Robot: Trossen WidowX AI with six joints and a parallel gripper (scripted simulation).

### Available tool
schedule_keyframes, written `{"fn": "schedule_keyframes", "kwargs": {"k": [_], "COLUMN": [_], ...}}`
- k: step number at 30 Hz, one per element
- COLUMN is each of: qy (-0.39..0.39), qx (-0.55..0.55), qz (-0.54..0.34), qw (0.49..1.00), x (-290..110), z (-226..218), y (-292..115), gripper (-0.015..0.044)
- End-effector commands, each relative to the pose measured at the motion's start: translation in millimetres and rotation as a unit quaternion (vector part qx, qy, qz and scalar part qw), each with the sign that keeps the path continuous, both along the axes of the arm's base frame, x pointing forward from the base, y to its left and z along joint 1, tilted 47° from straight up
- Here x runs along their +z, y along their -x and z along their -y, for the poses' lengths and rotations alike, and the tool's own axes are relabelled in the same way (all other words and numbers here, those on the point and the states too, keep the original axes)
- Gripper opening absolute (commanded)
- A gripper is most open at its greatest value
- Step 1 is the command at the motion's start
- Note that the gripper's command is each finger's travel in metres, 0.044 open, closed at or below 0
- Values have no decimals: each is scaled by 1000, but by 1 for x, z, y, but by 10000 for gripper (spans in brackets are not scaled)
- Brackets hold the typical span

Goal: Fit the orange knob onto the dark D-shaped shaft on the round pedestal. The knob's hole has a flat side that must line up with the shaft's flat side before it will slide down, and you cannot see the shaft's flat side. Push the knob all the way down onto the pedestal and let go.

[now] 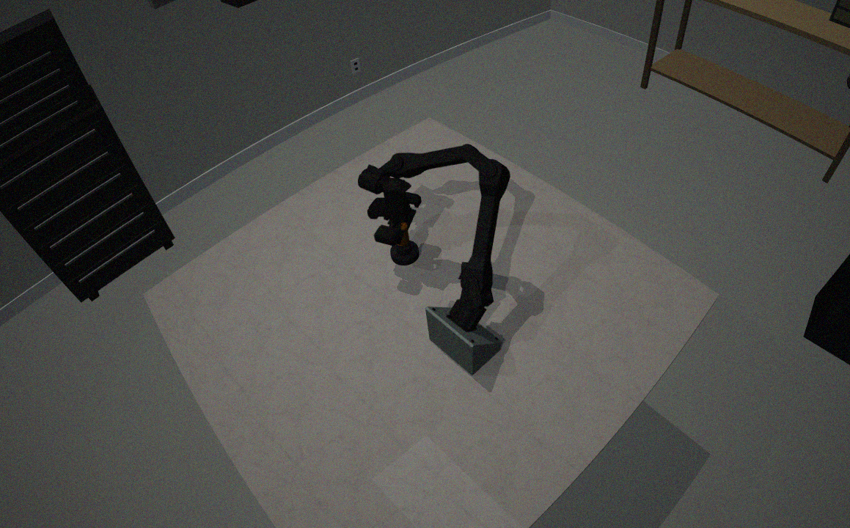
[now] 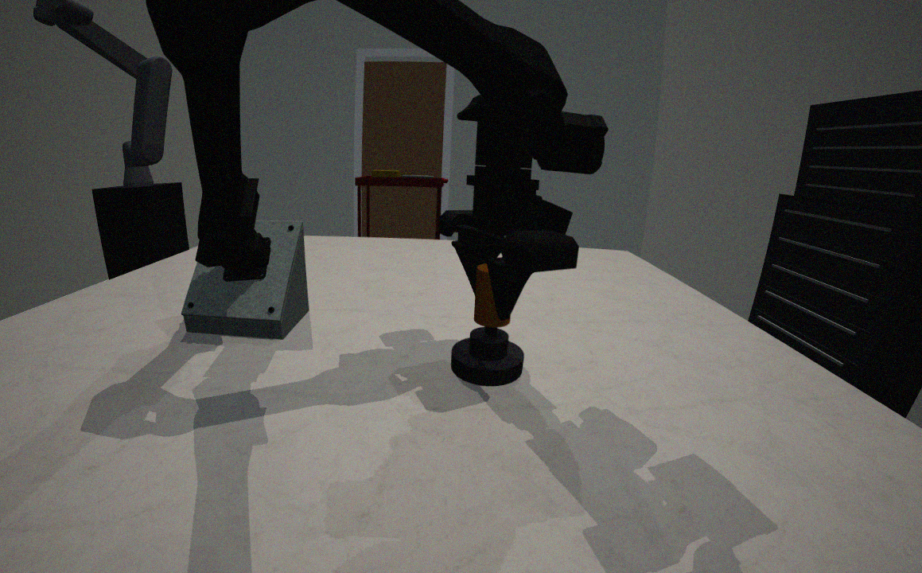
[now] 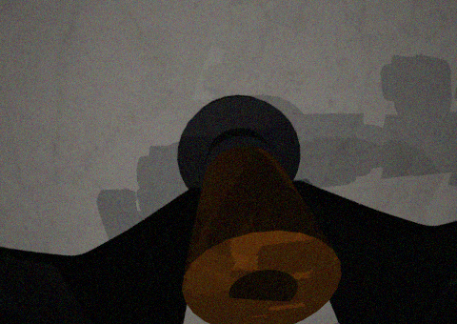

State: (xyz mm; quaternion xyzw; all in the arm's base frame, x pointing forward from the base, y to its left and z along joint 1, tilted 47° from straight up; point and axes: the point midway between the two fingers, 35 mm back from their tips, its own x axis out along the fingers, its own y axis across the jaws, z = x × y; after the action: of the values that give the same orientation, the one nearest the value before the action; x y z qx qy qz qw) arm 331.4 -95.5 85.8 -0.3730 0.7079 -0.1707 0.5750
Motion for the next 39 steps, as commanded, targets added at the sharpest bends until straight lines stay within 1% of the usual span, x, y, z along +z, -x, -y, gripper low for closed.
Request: {"fn": "schedule_keyframes", "kwargs": {"k": [1, 8, 16, 39], "qy": [1, 0, -6, -6], "qx": [0, 3, 72, 72], "qz": [-2, -5, -78, -78], "qw": [1000, 1000, 994, 994], "x": [-1, 3, 3, 1], "z": [0, -3, -1, -1], "y": [2, 4, 2, 2], "gripper": [0, 0, 0, 0]}}
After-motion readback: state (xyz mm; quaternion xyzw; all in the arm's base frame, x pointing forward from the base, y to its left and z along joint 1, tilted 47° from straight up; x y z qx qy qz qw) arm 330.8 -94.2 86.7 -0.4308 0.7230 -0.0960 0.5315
